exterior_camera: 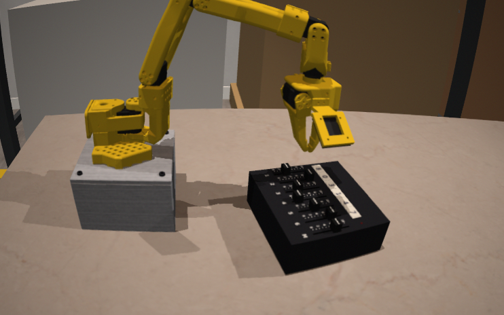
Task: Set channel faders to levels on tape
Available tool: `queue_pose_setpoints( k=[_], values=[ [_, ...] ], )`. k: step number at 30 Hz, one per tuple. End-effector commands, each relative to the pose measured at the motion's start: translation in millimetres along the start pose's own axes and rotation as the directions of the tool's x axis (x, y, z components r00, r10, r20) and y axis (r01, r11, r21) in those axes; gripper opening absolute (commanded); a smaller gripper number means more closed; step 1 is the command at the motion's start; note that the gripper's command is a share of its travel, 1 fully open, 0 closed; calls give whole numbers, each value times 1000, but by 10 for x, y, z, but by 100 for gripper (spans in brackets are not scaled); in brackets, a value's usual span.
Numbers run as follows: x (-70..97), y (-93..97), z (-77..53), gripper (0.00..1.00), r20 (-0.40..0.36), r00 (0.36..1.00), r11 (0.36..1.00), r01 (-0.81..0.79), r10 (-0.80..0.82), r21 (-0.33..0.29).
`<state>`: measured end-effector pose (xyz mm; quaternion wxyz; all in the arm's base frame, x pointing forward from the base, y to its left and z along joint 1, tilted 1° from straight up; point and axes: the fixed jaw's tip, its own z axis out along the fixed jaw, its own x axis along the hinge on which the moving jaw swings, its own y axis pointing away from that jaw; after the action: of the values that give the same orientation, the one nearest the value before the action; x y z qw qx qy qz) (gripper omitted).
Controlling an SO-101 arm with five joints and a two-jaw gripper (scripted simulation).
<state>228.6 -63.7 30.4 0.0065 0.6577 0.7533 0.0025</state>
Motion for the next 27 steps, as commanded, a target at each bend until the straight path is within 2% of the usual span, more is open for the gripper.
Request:
queue_pose_setpoints(
  k=[1,18,27],
  values=[
    [48,-28,-21,0,0,1000,1000,2,-2,-2],
    [335,-320,65,0,-1,999,999,45,-45,-3],
    [377,-373,86,0,-2,999,999,52,-52,-3]
  ],
)
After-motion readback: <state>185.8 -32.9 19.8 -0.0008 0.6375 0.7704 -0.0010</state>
